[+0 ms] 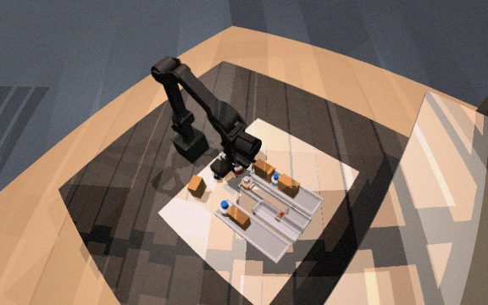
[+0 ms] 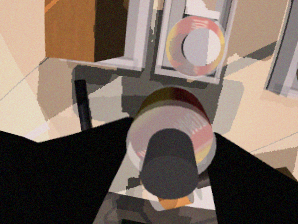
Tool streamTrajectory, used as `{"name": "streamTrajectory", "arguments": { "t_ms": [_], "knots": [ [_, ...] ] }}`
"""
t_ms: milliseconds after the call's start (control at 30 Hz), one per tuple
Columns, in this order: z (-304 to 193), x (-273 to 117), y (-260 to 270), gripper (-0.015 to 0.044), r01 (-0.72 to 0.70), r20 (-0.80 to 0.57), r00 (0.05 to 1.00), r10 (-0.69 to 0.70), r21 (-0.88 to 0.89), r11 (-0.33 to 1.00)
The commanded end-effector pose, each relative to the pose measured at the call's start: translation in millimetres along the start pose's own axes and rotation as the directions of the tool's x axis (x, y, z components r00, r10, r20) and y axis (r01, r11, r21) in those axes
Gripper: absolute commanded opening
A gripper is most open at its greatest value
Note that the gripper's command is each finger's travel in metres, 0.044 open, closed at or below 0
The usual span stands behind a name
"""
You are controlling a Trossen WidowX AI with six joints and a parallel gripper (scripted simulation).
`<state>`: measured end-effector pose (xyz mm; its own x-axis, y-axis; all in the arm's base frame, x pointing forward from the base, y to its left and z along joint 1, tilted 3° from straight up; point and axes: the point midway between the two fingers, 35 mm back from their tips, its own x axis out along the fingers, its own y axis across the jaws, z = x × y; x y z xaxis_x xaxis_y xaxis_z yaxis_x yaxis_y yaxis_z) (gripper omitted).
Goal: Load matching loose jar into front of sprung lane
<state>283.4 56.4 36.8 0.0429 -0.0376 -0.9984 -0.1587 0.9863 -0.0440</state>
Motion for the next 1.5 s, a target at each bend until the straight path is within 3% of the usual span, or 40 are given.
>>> {"name": "streamTrajectory", "arguments": {
  "t_ms": [0,367,1467],
  "knots": [
    [-1,7,-10,0.0,-0.001,0.003,1.0,0.001,-0.006,1.0],
    [-2,32,-10,0.0,-0.001,0.003,1.0,0.001,-0.006,1.0],
    [10,32,-10,0.0,-0.001,0.004,1.0,0.001,-0.006,1.0]
  ]
}}
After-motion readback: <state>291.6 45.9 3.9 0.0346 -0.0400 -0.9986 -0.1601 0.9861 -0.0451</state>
